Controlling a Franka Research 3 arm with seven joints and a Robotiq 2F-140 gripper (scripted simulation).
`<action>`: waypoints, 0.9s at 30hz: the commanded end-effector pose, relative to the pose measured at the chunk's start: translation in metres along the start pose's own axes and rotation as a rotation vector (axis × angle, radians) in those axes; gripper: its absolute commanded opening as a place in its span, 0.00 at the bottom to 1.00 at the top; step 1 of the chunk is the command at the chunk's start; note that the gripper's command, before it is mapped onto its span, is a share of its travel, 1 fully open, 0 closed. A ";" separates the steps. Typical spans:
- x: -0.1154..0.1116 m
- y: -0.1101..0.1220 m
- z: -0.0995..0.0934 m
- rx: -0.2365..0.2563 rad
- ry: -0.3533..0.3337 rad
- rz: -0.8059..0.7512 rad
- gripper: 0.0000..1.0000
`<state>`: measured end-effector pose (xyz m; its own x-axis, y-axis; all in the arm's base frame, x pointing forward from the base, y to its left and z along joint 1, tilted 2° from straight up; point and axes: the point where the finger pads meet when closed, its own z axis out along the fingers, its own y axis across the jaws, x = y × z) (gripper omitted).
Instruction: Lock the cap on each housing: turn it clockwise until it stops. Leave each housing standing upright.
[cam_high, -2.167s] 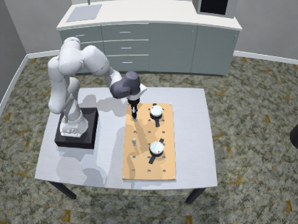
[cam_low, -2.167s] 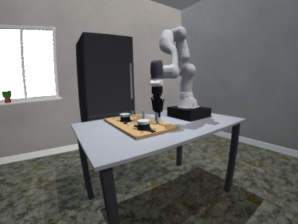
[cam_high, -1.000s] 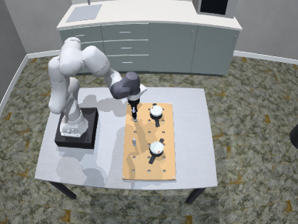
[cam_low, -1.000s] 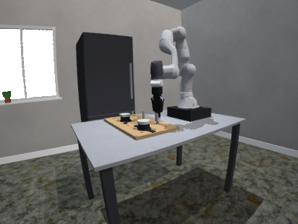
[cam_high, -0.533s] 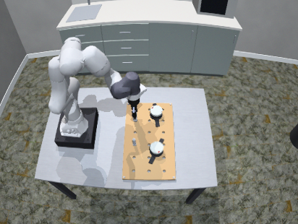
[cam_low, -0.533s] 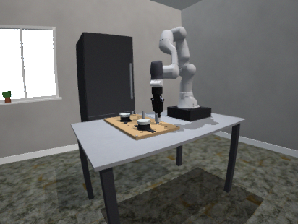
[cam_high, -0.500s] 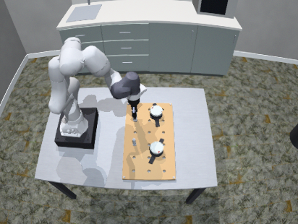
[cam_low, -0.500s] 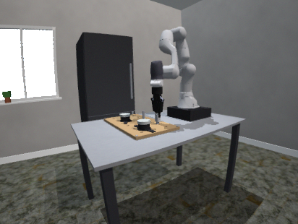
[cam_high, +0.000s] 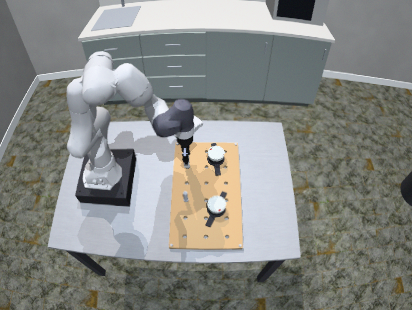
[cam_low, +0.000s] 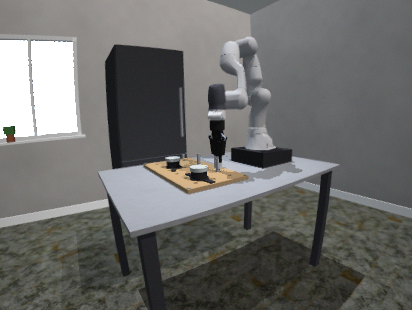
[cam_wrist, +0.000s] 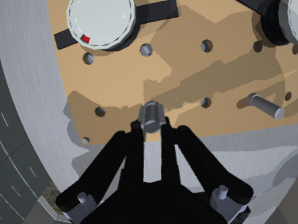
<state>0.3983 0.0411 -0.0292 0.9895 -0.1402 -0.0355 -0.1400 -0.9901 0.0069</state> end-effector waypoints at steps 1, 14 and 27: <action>0.002 -0.001 -0.001 0.001 0.005 0.004 0.10; 0.002 -0.001 -0.001 0.001 0.005 0.004 0.10; 0.002 -0.001 -0.001 0.001 0.005 0.004 0.36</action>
<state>0.3983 0.0411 -0.0292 0.9895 -0.1401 -0.0355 -0.1399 -0.9901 0.0070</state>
